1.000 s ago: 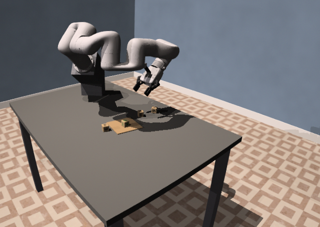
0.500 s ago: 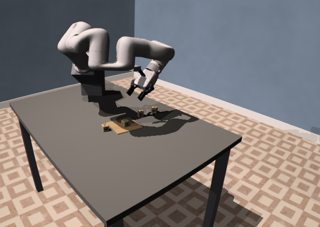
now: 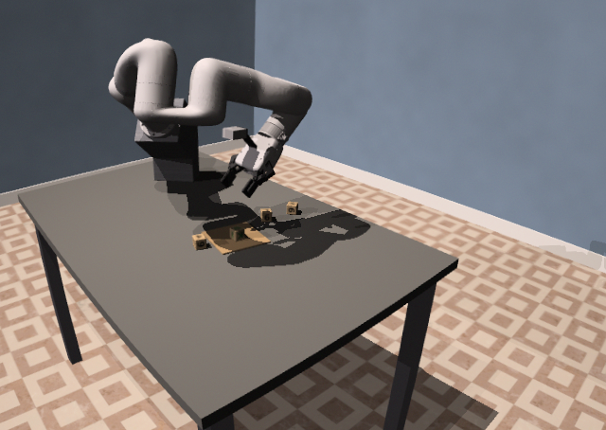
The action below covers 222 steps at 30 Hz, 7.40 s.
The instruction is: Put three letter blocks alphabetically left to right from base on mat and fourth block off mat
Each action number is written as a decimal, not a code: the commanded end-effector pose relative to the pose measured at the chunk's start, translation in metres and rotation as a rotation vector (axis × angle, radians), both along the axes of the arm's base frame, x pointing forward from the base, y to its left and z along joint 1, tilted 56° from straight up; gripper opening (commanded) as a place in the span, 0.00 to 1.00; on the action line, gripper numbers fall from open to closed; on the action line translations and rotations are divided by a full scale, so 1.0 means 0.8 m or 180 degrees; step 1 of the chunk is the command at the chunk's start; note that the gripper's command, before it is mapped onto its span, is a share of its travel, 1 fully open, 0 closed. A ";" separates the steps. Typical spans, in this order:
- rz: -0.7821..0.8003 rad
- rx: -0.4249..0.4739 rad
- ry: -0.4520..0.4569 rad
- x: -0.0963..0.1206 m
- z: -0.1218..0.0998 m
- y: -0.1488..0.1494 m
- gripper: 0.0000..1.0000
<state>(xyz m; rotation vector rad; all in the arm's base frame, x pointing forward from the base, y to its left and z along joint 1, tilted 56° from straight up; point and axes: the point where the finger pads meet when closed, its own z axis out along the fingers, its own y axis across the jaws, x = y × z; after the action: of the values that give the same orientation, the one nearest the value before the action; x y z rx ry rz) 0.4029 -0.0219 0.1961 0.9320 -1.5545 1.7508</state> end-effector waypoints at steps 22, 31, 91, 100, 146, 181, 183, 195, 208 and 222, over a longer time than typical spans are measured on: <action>0.0007 0.0005 -0.0007 0.000 0.001 0.001 1.00; 0.0007 0.0005 -0.0007 0.000 0.001 0.001 1.00; 0.0005 0.0012 -0.0006 -0.065 0.056 -0.100 1.00; 0.0005 0.0012 -0.0006 -0.065 0.056 -0.100 1.00; 0.1077 0.1913 0.0209 -0.018 -0.001 -0.023 1.00; 0.1534 0.2053 0.0541 -0.003 0.004 0.004 1.00; 0.1599 0.1969 0.0766 -0.002 0.003 0.002 1.00; 0.1879 0.1557 0.1794 0.005 -0.004 -0.007 1.00; 0.2164 0.1027 0.2970 0.012 -0.013 -0.017 1.00; 0.2412 0.0411 0.4178 0.019 -0.024 -0.027 1.00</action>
<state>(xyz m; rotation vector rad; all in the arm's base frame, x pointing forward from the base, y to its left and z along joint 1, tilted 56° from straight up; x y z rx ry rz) 0.4163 -0.0431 0.1784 2.2666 -0.5502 0.9509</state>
